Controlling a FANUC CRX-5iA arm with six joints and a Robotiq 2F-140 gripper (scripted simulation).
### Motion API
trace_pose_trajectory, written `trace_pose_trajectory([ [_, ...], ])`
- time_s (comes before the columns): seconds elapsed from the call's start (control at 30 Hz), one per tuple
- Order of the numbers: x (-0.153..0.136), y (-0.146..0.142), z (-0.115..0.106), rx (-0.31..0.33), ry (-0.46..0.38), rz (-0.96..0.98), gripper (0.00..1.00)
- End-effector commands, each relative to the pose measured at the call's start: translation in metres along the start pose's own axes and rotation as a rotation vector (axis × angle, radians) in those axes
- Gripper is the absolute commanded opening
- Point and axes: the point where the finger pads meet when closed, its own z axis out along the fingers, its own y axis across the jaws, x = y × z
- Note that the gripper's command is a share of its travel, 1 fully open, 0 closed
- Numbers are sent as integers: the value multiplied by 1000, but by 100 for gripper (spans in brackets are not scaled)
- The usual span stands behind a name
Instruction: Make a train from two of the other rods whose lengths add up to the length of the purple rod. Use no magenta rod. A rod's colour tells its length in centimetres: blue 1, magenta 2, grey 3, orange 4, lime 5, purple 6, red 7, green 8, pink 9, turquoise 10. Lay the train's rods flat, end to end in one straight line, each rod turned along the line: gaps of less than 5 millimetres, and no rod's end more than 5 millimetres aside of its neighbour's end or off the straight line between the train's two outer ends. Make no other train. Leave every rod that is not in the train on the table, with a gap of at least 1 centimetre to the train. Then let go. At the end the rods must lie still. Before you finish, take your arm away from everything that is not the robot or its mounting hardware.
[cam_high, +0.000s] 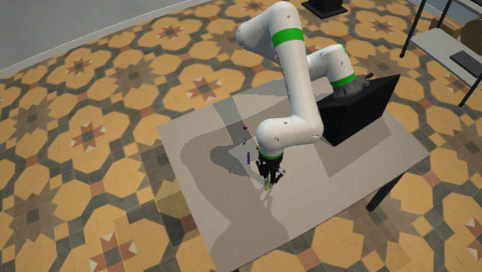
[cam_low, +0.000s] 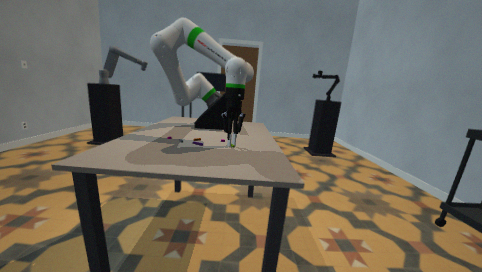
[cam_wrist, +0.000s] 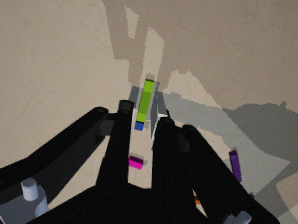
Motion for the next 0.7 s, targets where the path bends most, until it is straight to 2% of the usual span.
trace_pose_trajectory([
  [0.0, 0, 0, 0, 0, 0, 0, 15],
  [0.43, 0, 0, -2, 0, 0, 0, 15],
  [0.67, 0, 0, -22, 0, 0, 0, 15],
])
